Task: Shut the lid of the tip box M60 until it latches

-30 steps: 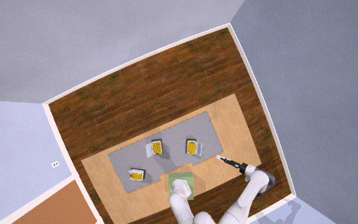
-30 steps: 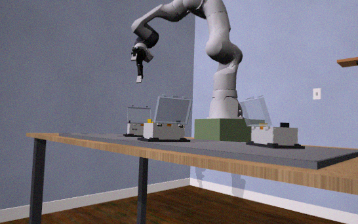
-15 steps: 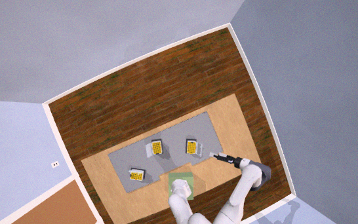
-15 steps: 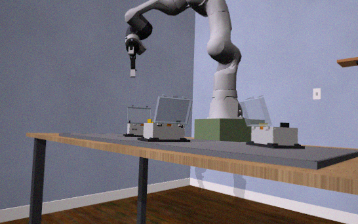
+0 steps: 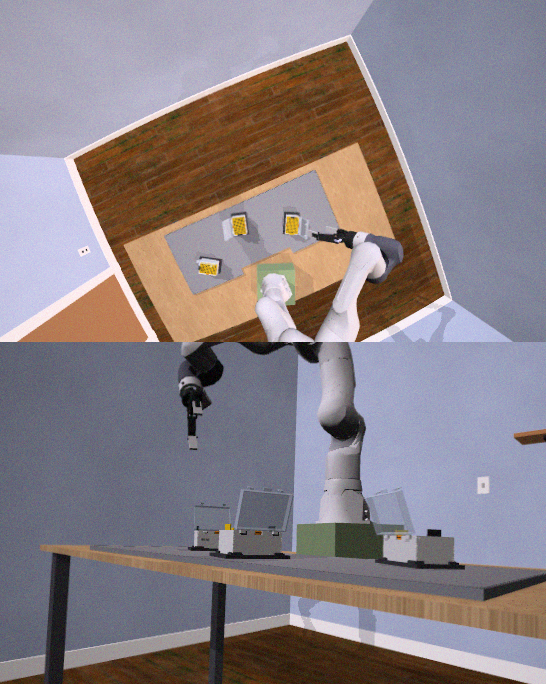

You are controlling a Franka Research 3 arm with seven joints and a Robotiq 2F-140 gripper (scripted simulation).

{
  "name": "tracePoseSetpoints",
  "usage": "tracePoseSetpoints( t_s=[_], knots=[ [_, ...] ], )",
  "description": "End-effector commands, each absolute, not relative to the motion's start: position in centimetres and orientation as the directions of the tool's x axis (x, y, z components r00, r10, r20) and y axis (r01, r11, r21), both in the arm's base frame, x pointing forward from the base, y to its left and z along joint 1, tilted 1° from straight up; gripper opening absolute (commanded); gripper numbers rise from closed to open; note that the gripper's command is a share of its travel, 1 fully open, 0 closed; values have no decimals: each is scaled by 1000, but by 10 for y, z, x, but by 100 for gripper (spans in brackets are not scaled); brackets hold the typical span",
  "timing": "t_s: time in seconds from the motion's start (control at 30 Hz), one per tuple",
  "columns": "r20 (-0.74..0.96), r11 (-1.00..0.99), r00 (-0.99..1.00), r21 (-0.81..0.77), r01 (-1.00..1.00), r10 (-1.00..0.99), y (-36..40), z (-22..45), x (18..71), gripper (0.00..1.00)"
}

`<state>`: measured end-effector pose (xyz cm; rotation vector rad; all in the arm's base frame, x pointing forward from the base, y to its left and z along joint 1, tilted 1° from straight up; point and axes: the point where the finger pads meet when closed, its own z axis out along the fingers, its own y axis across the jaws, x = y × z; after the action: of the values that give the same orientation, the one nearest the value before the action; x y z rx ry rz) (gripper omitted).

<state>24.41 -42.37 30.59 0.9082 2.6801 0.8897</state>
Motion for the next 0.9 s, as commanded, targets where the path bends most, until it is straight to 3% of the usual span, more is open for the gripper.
tracePoseSetpoints(
  t_s=[0.0, 0.87],
  knots=[
    [16, 669, -822, 573, 474, 569, -419, 308, 250, 100],
    [4, 839, -944, 457, 294, 329, -343, 335, 339, 100]
  ],
)
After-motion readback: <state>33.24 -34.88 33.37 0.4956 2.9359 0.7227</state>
